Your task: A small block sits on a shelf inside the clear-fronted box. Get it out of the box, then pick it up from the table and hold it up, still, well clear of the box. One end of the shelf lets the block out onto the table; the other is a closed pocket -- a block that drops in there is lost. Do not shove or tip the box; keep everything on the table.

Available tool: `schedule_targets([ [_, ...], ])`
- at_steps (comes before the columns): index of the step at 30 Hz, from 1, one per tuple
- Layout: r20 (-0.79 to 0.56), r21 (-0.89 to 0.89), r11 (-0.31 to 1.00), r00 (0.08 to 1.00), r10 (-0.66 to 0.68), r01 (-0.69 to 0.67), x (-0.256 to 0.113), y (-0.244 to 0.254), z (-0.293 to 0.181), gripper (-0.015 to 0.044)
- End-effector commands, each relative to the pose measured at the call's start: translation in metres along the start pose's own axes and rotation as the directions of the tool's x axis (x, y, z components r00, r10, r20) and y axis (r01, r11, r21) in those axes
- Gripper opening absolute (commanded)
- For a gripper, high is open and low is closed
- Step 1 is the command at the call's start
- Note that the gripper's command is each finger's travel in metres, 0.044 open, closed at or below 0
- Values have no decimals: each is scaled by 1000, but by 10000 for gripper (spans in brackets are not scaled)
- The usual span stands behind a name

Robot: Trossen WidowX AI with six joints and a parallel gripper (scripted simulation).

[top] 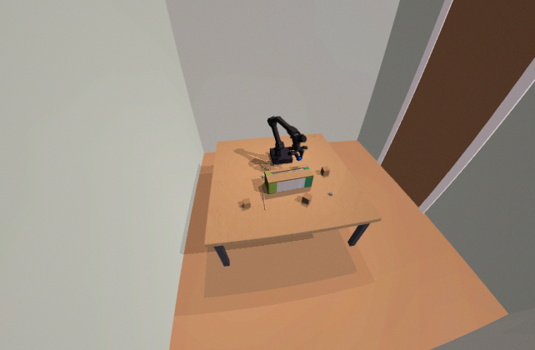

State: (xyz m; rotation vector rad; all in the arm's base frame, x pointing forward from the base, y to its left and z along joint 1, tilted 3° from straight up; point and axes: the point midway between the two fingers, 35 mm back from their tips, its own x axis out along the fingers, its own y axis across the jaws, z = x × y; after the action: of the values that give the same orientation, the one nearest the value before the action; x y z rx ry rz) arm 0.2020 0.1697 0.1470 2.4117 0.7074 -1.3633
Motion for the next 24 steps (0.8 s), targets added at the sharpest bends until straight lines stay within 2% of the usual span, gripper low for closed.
schedule_targets([
  [1, -30, -67, 997, 999, -31, 28, -19, 4, 0, 0],
  [24, -39, -91, 995, 998, -39, 36, -25, 6, 2, 0],
])
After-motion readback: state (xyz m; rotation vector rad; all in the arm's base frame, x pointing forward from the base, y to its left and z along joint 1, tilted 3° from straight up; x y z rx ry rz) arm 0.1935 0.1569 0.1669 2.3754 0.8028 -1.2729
